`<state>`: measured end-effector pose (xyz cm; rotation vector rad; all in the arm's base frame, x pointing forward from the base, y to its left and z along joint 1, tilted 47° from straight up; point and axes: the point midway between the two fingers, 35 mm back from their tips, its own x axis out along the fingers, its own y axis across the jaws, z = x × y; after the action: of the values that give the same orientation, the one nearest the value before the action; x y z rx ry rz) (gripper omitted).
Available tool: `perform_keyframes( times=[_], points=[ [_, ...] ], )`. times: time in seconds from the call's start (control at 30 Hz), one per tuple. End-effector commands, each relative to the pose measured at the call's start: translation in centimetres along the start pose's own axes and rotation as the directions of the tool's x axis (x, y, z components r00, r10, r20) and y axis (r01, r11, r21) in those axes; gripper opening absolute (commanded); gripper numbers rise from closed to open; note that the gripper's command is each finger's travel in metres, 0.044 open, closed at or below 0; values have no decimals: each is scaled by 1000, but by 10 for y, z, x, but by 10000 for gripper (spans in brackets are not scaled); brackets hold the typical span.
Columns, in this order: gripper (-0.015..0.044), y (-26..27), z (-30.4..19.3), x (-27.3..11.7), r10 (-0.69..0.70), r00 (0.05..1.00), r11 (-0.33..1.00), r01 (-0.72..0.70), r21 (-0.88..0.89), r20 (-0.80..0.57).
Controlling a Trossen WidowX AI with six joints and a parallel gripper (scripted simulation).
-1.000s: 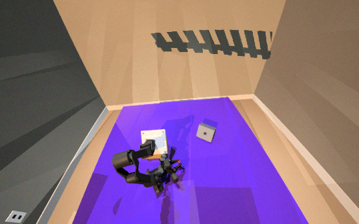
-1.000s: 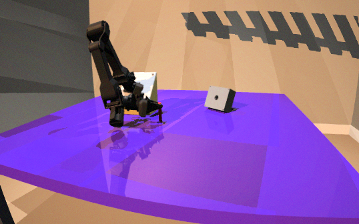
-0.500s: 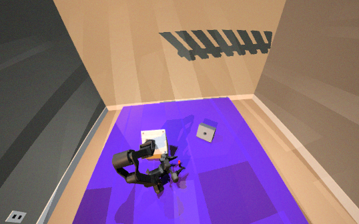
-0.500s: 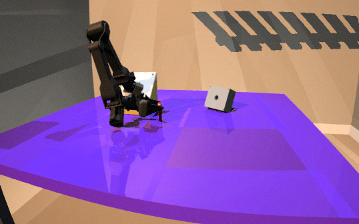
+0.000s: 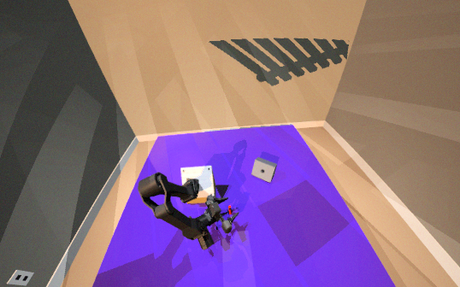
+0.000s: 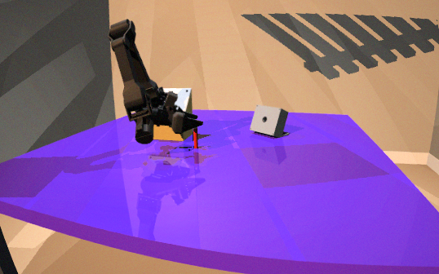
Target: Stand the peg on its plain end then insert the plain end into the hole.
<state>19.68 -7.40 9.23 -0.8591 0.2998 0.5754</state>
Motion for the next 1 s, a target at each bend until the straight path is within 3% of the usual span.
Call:
perform_keyframes(
  times=[0.0, 0.43, 0.63, 0.97],
  points=[
    [440, -6, 30, -3, 13, 1000, 1000, -13, -9, -15],
    [440, 13, 124, -27, -46, 999, 999, 46, 3, 17],
    [440, 14, 124, -27, -37, 999, 999, 37, 21, 7],
    [440, 25, 101, -16, 143, 976, 964, -99, 248, -165]
  ],
)
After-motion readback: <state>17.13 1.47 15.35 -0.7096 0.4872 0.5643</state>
